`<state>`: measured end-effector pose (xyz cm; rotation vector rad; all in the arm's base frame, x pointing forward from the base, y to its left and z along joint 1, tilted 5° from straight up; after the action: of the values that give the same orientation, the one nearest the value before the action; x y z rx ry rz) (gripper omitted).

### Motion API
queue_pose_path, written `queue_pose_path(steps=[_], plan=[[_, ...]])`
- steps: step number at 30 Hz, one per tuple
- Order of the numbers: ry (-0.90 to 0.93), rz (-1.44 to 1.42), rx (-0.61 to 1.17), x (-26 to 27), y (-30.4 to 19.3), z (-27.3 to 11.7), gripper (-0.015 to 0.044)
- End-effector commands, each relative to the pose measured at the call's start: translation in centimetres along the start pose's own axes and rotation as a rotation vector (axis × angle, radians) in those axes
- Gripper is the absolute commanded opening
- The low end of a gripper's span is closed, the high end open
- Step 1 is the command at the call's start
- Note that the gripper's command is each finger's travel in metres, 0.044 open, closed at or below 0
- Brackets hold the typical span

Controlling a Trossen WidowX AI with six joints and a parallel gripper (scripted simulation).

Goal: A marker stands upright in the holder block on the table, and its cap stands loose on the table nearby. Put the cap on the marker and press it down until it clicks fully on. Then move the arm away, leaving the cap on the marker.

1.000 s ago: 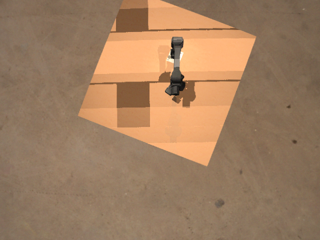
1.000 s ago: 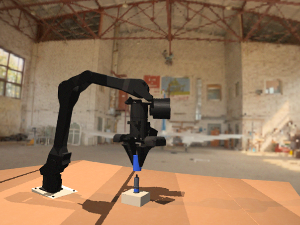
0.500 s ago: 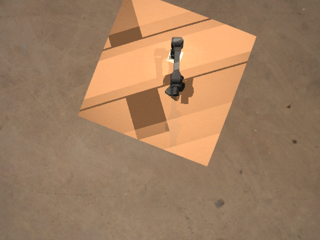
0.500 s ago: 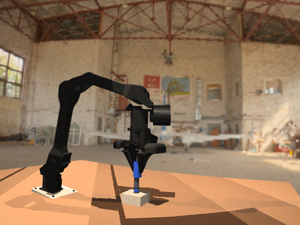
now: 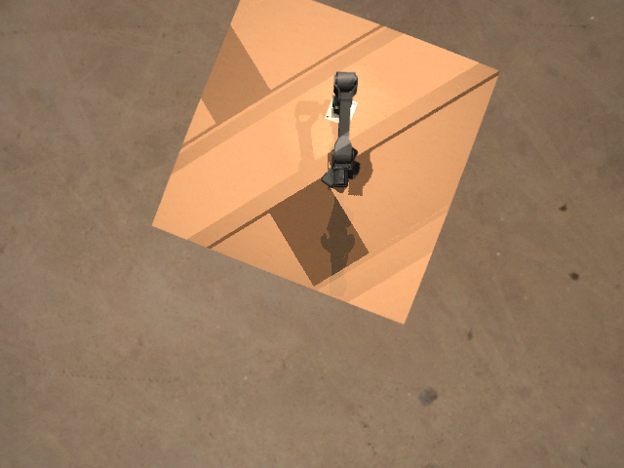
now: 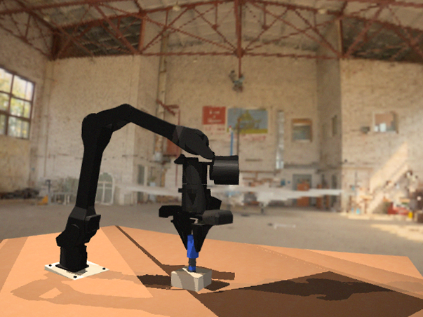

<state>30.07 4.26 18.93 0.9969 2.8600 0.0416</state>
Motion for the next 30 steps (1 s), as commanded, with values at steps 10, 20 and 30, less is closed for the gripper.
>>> queue_pose_path(steps=[10, 20, 30], plan=[[0.007, -0.001, 0.009, 0.02, 0.00, 1.34, 0.0000], [0.007, 0.000, 0.008, 0.01, 0.03, 1.26, 0.0184], [0.007, 0.000, 0.008, 0.01, 0.03, 1.26, 0.0440]])
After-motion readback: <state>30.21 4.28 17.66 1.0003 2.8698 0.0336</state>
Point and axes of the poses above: the point midway between the two fingers, 35 mm back from their tips, its own z axis out along the fingers, its own x axis across the jaws, y = z × x, the point moved 5 cm from there along -z, back along the fingers, and after that the axes turned 13 degrees about z, right-handed, at the moved point
